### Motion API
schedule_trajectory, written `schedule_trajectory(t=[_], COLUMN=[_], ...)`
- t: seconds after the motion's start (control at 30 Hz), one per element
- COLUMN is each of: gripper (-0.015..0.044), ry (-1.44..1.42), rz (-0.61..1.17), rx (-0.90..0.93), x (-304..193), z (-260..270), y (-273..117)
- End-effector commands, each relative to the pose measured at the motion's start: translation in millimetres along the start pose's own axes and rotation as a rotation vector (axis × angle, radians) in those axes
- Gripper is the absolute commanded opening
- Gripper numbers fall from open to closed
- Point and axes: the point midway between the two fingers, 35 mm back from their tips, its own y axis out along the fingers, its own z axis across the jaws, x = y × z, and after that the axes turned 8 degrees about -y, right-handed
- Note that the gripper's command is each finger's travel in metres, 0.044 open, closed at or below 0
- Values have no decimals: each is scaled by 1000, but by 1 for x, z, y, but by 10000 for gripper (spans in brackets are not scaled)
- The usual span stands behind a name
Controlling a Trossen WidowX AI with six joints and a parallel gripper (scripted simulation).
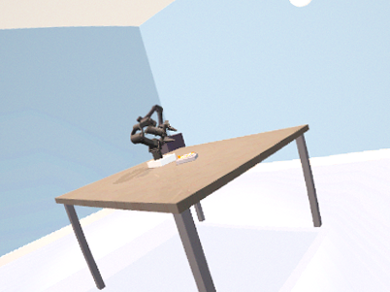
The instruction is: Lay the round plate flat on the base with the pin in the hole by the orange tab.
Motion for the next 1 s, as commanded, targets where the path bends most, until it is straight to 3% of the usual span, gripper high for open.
schedule_trajectory(t=[0.0,0.47,0.97], gripper=[374,6,0], ry=[3,299,716], rz=[7,473,859], rx=[1,100,208], x=[0,-35,-80], z=[0,-13,-26], y=[0,14,30])
